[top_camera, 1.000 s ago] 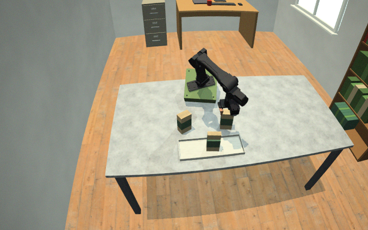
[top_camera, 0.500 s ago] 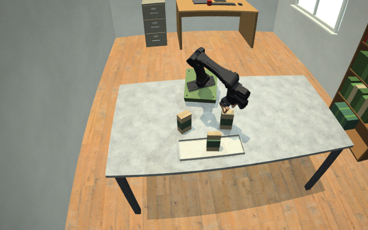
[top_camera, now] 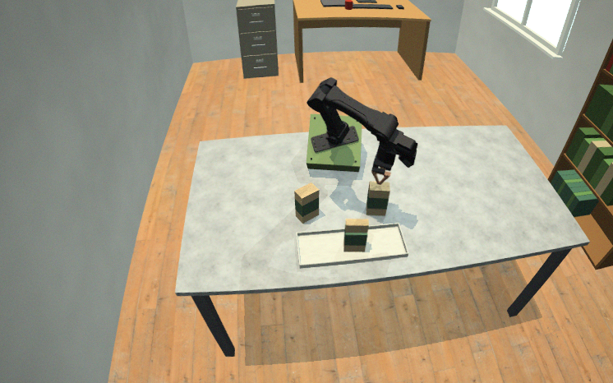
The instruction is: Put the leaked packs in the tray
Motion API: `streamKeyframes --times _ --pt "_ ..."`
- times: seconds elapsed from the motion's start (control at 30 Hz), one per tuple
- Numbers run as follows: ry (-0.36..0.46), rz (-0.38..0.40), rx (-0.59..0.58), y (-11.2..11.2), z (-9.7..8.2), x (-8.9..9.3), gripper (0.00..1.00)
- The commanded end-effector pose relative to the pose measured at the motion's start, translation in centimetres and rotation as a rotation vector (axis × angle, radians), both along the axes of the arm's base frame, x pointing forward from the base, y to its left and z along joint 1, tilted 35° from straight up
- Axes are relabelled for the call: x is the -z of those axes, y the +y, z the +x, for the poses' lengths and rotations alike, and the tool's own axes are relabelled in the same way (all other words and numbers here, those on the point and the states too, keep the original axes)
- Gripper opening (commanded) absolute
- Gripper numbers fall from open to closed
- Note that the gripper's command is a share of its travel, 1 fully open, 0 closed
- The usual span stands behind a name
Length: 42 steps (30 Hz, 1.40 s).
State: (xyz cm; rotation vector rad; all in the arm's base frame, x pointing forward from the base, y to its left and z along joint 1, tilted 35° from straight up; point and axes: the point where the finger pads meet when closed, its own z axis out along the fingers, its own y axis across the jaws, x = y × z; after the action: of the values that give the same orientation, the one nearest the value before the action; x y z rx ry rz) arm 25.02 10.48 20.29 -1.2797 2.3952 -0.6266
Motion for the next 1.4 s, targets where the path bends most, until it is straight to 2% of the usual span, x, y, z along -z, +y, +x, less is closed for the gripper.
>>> streamKeyframes --times 0.0,0.2,0.27,0.33,0.6,0.83,0.97,1.03,1.1,1.13,1.37 --pt "-0.024 -0.041 -0.124 0.3 -0.3 -0.5 0.77" --pt "-0.004 -0.109 -0.232 0.5 -0.8 0.0 0.77" --pt "-0.002 -0.112 -0.237 0.5 -0.9 0.0 0.77" --pt "-0.019 -0.096 -0.237 0.8 -0.6 -0.7 0.77" --pt "-0.017 -0.096 -0.238 0.8 -0.7 -0.6 0.77" --pt "0.005 -0.103 -0.222 -0.2 0.3 1.7 0.77" --pt "0.035 -0.123 -0.223 -0.4 1.4 4.0 0.77" --pt "0.035 -0.123 -0.224 -0.5 1.5 4.2 0.77" --pt "0.035 -0.123 -0.224 -0.5 1.5 4.2 0.77" --pt "-0.033 -0.081 -0.237 0.3 1.9 2.0 0.77" --pt "-0.029 -0.084 -0.238 0.3 1.9 2.1 0.77"
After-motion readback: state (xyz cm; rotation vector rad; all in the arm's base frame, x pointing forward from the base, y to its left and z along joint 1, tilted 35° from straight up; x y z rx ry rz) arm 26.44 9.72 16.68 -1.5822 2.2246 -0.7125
